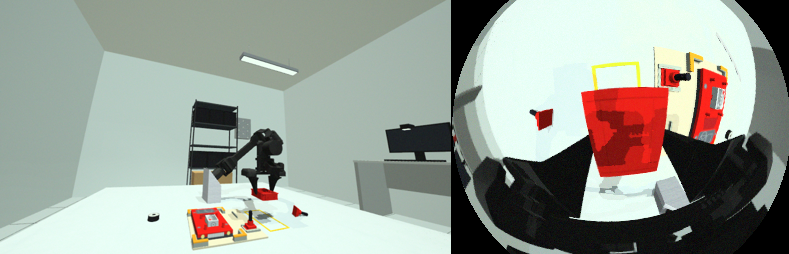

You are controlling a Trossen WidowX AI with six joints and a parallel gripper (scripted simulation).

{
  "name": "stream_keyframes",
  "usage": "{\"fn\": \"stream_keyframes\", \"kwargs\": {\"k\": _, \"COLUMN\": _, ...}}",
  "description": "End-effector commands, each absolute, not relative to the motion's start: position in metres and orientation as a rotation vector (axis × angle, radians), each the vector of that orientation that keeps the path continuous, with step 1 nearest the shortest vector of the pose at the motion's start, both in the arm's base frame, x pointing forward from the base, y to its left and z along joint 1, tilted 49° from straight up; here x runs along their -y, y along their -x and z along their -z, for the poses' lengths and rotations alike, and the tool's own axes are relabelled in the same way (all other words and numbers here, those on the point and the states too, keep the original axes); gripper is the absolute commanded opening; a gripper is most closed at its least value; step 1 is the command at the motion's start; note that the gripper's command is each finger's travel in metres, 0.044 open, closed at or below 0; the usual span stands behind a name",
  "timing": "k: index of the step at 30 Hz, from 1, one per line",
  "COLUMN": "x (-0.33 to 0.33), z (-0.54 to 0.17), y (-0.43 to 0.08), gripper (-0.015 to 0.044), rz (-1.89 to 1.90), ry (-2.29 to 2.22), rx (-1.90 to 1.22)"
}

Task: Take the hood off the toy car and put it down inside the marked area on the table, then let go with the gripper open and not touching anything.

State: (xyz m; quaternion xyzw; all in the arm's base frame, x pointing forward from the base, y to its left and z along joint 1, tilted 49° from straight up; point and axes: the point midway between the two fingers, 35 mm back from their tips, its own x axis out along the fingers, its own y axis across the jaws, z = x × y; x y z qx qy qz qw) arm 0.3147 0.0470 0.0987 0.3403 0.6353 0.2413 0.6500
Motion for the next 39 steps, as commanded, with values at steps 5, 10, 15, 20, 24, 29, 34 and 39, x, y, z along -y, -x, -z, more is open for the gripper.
{"fn": "stream_keyframes", "kwargs": {"k": 5, "x": -0.051, "z": -0.095, "y": -0.314, "gripper": 0.0000, "rz": -0.548, "ry": -0.779, "rx": -1.447}}
{"fn": "stream_keyframes", "kwargs": {"k": 10, "x": -0.054, "z": -0.092, "y": -0.315, "gripper": 0.0000, "rz": -0.548, "ry": -0.779, "rx": -1.447}}
{"fn": "stream_keyframes", "kwargs": {"k": 15, "x": -0.056, "z": -0.090, "y": -0.315, "gripper": 0.0000, "rz": -0.548, "ry": -0.779, "rx": -1.447}}
{"fn": "stream_keyframes", "kwargs": {"k": 20, "x": -0.058, "z": -0.088, "y": -0.316, "gripper": 0.0000, "rz": -0.547, "ry": -0.779, "rx": -1.447}}
{"fn": "stream_keyframes", "kwargs": {"k": 24, "x": -0.060, "z": -0.087, "y": -0.316, "gripper": 0.0000, "rz": -0.547, "ry": -0.779, "rx": -1.447}}
{"fn": "stream_keyframes", "kwargs": {"k": 29, "x": -0.062, "z": -0.084, "y": -0.316, "gripper": 0.0000, "rz": -0.547, "ry": -0.779, "rx": -1.447}}
{"fn": "stream_keyframes", "kwargs": {"k": 34, "x": -0.065, "z": -0.082, "y": -0.316, "gripper": 0.0000, "rz": -0.547, "ry": -0.779, "rx": -1.446}}
{"fn": "stream_keyframes", "kwargs": {"k": 39, "x": -0.067, "z": -0.080, "y": -0.317, "gripper": 0.0000, "rz": -0.547, "ry": -0.779, "rx": -1.446}}
